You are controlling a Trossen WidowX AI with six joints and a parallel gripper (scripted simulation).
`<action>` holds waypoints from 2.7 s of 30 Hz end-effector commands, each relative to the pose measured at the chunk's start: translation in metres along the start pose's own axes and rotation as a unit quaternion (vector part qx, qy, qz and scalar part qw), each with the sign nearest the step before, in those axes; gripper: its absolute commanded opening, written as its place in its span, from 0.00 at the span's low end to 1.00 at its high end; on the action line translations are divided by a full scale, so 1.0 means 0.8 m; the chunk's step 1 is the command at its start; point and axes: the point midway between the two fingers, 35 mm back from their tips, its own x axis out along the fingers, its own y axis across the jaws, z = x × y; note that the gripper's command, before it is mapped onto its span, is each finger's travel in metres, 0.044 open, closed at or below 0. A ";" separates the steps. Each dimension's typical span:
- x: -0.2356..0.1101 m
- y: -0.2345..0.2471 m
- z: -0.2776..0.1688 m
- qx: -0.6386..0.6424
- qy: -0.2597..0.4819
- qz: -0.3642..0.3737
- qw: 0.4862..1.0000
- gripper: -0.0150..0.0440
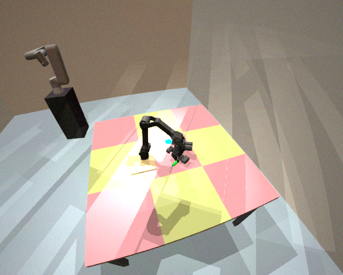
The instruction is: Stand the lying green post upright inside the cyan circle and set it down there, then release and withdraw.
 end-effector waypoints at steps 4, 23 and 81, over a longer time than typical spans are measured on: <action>0.001 0.000 0.000 -0.003 -0.001 0.002 1.000 0.29; -0.069 -0.007 0.005 -0.003 -0.001 0.001 1.000 0.29; -0.163 0.093 0.100 -0.162 -0.014 0.001 0.987 0.29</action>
